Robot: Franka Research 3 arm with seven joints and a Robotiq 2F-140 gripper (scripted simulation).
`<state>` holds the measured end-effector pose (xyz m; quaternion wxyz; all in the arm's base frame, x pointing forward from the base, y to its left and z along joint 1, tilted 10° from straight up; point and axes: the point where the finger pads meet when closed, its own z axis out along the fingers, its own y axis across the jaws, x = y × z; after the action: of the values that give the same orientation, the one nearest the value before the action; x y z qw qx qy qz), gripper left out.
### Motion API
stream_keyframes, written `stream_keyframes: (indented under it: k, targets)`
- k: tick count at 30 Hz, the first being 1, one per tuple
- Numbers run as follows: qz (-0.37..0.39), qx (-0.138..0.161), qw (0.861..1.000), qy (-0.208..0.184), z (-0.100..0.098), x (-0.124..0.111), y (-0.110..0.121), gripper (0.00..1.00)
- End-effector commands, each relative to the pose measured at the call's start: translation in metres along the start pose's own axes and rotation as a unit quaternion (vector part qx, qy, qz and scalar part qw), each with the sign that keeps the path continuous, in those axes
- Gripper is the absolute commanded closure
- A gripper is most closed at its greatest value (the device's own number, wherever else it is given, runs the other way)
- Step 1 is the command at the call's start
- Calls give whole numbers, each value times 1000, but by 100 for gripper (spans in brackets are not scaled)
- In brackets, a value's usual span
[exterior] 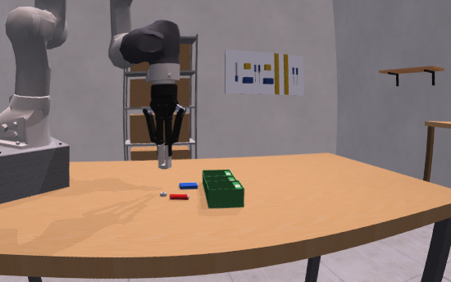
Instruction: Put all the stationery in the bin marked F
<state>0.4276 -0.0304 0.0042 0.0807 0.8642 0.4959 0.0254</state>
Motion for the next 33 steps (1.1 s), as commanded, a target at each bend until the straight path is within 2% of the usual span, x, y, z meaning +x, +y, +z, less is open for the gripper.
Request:
stream_keyframes:
  k: [1,25,27,33]
  targets:
    - [-1,1,1000,-1,0,-1,0,94]
    - [-1,1,1000,-1,0,-1,0,94]
    - [-1,1,1000,-1,-6,0,0,94]
    - [-1,1,1000,-1,-7,0,0,94]
